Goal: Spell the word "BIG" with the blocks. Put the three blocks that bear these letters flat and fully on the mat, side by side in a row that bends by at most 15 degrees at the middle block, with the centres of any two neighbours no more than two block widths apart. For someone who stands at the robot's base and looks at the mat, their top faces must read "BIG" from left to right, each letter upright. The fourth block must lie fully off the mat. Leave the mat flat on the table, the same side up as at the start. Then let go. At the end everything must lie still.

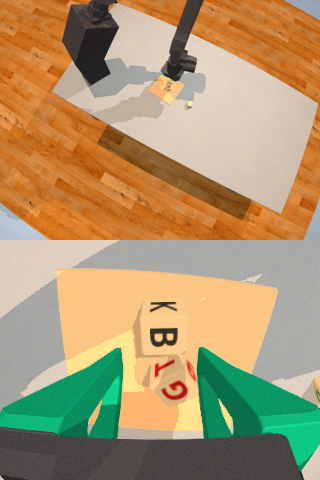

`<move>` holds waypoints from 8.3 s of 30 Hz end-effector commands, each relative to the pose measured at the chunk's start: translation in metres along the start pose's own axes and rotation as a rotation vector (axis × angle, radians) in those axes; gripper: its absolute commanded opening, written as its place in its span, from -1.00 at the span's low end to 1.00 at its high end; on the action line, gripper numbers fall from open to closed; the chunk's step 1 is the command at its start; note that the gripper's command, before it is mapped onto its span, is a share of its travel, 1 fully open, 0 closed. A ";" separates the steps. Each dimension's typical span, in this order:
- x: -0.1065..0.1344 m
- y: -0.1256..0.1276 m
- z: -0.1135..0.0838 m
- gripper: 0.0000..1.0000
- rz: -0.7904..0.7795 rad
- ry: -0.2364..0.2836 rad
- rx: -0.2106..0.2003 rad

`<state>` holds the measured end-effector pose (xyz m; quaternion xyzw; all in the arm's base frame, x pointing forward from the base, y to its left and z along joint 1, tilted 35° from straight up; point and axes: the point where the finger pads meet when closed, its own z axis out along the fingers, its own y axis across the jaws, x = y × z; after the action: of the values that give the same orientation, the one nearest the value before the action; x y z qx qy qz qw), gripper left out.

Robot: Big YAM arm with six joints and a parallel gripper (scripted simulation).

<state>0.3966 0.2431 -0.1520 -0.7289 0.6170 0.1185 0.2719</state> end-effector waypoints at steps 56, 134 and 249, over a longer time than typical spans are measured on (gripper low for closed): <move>-0.003 -0.009 -0.057 1.00 0.003 -0.008 0.024; -0.002 0.002 -0.039 -0.21 3.113 -0.006 -0.002; -0.002 -0.001 0.012 -0.21 3.114 -0.010 -0.002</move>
<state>0.4001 0.2499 -0.1597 0.6058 0.7371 0.2769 -0.1142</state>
